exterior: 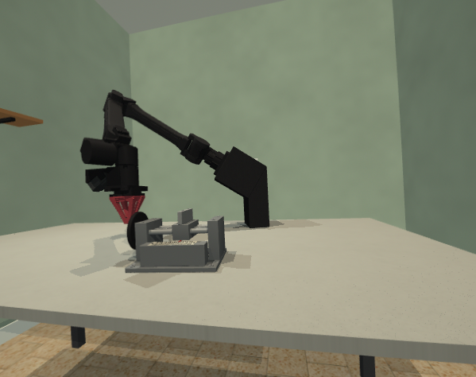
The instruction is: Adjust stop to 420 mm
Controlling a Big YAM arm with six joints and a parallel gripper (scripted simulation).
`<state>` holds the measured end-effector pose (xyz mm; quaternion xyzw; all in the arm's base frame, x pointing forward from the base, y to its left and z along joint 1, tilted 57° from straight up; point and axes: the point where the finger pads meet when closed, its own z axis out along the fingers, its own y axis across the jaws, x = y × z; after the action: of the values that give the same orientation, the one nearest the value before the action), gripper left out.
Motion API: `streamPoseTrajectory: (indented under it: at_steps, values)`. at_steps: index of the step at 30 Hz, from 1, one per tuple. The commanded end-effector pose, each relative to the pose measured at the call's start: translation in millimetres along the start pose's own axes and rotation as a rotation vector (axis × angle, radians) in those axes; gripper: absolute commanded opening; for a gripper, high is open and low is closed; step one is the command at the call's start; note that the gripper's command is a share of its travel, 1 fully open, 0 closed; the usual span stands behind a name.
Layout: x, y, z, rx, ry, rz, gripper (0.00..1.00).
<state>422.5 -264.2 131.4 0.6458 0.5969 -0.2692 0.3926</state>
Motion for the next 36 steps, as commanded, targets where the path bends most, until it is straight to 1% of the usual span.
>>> streamPoseTrajectory:
  at_steps: [1,9,12,14,17,19,27,29,31,34,36]
  values:
    - [-9.0,-14.2,5.8,0.026,-0.018,0.007,0.06]
    - [-2.7,-22.9,20.8,0.031,-0.011,-0.004,0.06]
    - [-2.5,-24.7,22.7,0.034,-0.014,-0.006,0.06]
    - [-0.7,-27.5,22.8,0.043,-0.008,-0.015,0.06]
    - [0.1,-27.1,23.9,0.043,-0.008,-0.013,0.06]
    - [-1.1,-24.9,25.8,0.036,-0.012,-0.008,0.06]
    - [-0.9,-24.2,40.8,0.035,-0.011,-0.009,0.06]
    - [-1.3,-24.0,41.7,0.036,-0.012,-0.008,0.06]
    - [0.5,-26.9,41.7,0.046,-0.005,-0.022,0.06]
    - [-0.1,-26.0,42.0,0.045,-0.007,-0.018,0.06]
    - [-6.4,-16.2,43.5,0.027,-0.017,0.002,0.06]
